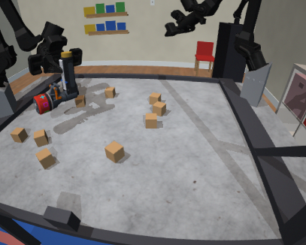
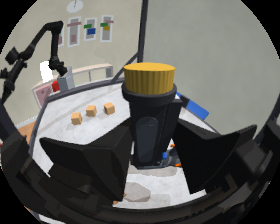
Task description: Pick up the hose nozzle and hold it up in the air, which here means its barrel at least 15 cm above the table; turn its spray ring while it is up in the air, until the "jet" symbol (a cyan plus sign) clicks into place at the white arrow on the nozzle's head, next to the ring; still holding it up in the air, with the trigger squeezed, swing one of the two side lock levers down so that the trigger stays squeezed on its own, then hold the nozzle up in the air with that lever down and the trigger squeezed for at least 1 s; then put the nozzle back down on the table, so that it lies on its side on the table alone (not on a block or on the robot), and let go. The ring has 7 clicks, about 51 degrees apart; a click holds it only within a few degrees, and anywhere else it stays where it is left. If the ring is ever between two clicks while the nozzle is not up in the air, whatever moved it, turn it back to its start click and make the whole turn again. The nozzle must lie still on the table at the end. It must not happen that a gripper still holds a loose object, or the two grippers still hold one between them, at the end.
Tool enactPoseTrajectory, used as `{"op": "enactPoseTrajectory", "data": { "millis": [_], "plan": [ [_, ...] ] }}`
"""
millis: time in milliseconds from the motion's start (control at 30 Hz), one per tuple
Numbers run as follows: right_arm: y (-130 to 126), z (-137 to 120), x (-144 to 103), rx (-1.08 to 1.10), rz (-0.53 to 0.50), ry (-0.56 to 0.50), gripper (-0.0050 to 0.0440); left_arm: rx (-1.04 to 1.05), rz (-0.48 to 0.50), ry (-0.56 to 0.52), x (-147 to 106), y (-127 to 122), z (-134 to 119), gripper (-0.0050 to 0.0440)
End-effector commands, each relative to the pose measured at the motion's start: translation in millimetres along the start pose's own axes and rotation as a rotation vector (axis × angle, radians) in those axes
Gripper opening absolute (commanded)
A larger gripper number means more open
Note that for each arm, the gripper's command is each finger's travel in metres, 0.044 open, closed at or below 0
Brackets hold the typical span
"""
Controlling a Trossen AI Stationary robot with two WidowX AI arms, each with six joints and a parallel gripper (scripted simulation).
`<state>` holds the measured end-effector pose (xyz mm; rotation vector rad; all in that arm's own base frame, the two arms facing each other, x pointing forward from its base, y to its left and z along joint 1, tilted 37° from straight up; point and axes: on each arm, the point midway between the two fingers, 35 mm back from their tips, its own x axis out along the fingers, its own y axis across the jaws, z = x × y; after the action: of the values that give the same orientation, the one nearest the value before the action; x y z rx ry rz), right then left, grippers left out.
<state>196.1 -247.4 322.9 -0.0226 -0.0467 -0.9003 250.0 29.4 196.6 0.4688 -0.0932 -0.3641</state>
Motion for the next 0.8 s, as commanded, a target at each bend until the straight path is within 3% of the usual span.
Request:
{"op": "enactPoseTrajectory", "data": {
  "millis": [0, 233, 267, 567, 667, 767],
  "plan": [
    [-0.2, 9.4, -2.5, 0.003, -0.001, -0.025, 0.0406, 0.02, -0.003, -0.016, 0.4, 1.7, 6.8, 0.0169],
    [-0.2, 9.4, -2.5, 0.003, -0.001, -0.025, 0.0406, 0.02, -0.003, -0.016, 0.4, 1.7, 6.8, 0.0169],
    [-0.2, 9.4, -2.5, 0.003, -0.001, -0.025, 0.0406, 0.008, 0.05, -0.021, 1.2, 7.5, 13.7, 0.0169],
    [-0.2, 9.4, -2.5, 0.003, -0.001, -0.025, 0.0406, -0.011, 0.199, -0.032, 5.7, 24.2, 36.4, 0.0169],
    [-0.2, 9.4, -2.5, 0.003, -0.001, -0.025, 0.0406, -0.007, 0.179, -0.03, 5.5, 21.9, 33.5, 0.0169],
    [-0.2, 9.4, -2.5, 0.003, -0.001, -0.025, 0.0406, -0.019, 0.267, -0.042, 7.5, 32.7, 48.3, 0.0169]
  ]
}}
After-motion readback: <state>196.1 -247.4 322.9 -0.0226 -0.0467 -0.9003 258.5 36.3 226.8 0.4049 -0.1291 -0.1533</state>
